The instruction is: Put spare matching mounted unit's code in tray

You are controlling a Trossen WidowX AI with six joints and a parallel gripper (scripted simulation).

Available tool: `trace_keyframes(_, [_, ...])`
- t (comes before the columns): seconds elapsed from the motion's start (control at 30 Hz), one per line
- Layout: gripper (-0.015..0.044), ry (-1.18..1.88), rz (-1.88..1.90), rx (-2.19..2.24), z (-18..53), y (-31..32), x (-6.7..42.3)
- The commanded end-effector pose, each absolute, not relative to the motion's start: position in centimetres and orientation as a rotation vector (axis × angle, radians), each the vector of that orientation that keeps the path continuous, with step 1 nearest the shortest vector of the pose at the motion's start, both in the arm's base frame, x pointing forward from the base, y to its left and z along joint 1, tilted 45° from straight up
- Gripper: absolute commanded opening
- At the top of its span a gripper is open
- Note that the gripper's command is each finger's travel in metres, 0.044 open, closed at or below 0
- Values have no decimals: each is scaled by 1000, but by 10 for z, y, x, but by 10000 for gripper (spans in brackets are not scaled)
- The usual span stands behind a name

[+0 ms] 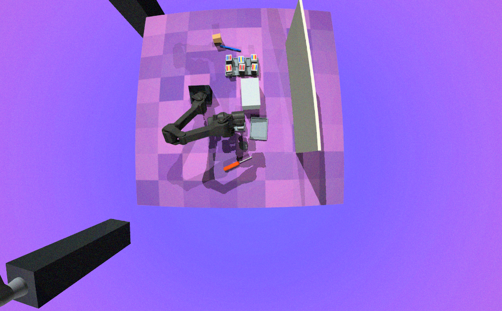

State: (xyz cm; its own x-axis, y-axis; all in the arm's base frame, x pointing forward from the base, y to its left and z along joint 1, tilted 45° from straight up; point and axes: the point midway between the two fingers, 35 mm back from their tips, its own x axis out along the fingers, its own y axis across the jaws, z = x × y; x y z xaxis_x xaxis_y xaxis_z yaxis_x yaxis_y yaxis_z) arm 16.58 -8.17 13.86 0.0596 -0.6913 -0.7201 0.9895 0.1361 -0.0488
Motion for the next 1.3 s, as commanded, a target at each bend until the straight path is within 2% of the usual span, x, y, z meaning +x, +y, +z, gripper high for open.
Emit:
trace_keyframes(0.0, [0, 693, -1369, 537, 152, -69, 165])
trace_keyframes(0.67, [0, 670, -1340, 566, 180, -48, 160])
trace_keyframes(1.27, [0, 678, -1350, 556, 198, -41, 237])
